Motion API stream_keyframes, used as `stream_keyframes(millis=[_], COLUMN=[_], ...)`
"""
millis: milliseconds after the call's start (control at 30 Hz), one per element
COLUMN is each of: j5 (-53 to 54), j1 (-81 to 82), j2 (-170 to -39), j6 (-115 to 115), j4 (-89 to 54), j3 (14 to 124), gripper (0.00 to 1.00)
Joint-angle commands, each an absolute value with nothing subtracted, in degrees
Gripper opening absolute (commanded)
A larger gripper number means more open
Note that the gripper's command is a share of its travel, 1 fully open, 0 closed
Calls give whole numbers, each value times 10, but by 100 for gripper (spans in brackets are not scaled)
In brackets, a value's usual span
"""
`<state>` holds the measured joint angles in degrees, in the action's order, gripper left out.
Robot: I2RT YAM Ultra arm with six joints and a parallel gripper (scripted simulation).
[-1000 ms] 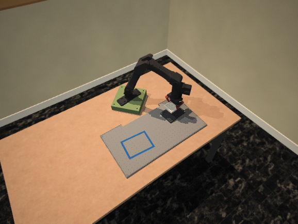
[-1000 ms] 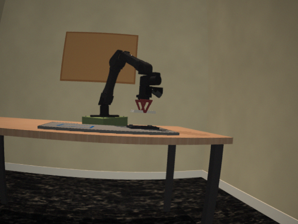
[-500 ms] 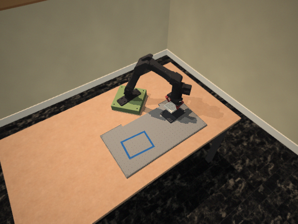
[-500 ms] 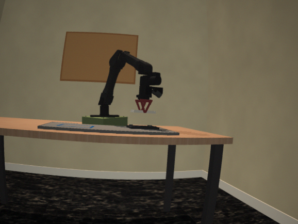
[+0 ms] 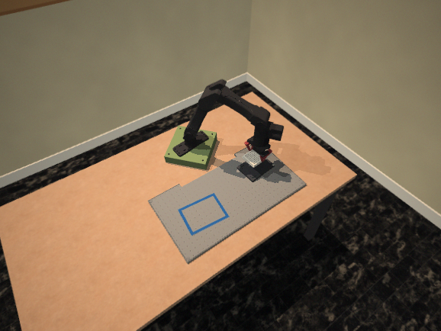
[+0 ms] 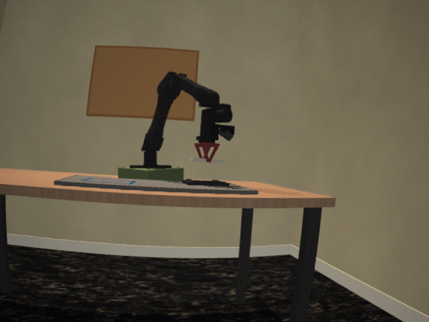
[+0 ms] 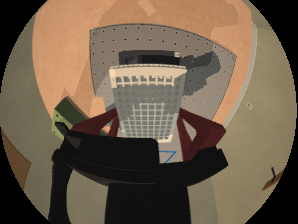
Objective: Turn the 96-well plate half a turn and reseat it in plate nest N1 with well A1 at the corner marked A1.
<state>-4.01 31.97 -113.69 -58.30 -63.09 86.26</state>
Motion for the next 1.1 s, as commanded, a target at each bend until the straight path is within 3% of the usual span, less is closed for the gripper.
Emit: stream_keyframes(millis=[0, 1067], j5=[-38, -38], j1=[320, 316], j2=[-1127, -1123], j6=[-583, -568], j4=[-632, -630], j3=[868, 864], gripper=[0, 0])
